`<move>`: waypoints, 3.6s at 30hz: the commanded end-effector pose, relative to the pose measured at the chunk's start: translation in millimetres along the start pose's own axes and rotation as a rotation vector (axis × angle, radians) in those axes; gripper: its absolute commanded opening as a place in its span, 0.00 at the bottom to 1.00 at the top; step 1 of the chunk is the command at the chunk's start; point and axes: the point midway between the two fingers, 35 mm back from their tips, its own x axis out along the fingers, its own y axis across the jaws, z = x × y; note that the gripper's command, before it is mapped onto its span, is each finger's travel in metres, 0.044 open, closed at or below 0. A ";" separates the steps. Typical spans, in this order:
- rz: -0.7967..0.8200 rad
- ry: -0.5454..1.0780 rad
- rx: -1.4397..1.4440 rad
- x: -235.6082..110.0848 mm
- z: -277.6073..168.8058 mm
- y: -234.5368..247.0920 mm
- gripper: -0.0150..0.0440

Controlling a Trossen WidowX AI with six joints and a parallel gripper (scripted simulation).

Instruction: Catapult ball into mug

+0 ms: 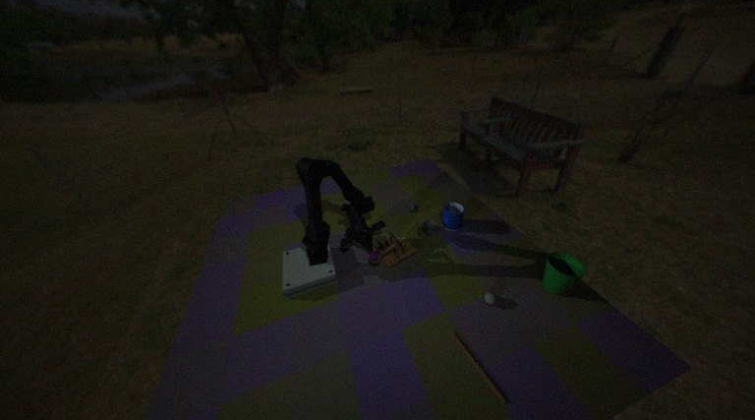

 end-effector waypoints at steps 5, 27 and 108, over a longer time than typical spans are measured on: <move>0.012 -0.002 -0.012 2.2 8.0 2.5 0.25; 0.020 -0.067 0.112 -107.7 -26.1 -20.0 0.52; 0.040 -1.018 1.823 -138.1 -219.5 -292.2 1.00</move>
